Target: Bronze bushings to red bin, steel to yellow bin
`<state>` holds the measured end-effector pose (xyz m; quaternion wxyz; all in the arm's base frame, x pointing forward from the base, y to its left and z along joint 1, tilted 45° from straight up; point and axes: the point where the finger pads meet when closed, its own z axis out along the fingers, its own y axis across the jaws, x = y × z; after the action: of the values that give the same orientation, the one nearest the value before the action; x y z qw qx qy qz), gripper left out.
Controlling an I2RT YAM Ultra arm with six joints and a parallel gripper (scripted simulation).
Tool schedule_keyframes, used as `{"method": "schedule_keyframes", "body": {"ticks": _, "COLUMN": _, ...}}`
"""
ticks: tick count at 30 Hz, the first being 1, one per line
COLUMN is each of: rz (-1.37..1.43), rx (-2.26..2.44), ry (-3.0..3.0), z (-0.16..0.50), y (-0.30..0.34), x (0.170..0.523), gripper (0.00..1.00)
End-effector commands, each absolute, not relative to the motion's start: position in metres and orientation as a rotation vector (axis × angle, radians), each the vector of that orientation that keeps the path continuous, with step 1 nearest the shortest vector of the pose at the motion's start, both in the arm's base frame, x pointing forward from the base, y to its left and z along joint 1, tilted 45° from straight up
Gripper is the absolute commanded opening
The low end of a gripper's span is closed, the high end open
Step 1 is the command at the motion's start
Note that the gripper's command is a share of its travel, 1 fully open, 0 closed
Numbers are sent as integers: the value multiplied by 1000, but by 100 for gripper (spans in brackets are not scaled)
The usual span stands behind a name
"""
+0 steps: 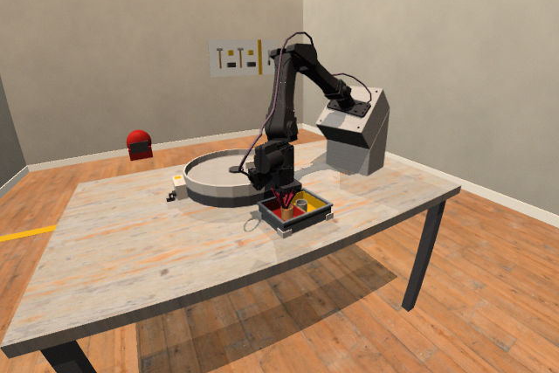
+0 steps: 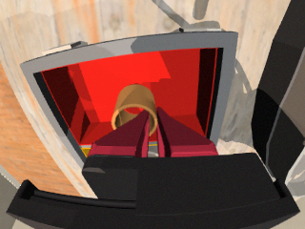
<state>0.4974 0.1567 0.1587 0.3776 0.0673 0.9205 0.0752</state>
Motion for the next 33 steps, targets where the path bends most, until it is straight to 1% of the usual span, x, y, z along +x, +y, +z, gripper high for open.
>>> {"method": "schedule_keyframes", "body": {"ticks": 1, "rz": 207, "rx": 169, "ry": 2334, "z": 168, "y": 158, "x": 498, "gripper": 0}}
{"method": "schedule_keyframes", "body": {"ticks": 6, "rz": 207, "rx": 169, "ry": 2334, "z": 168, "y": 158, "x": 498, "gripper": 0}}
{"method": "schedule_keyframes", "body": {"ticks": 7, "rz": 207, "rx": 169, "ry": 2334, "z": 168, "y": 158, "x": 498, "gripper": 15}}
{"method": "schedule_keyframes", "body": {"ticks": 33, "rz": 205, "rx": 169, "ry": 2334, "z": 168, "y": 157, "x": 498, "gripper": 15}}
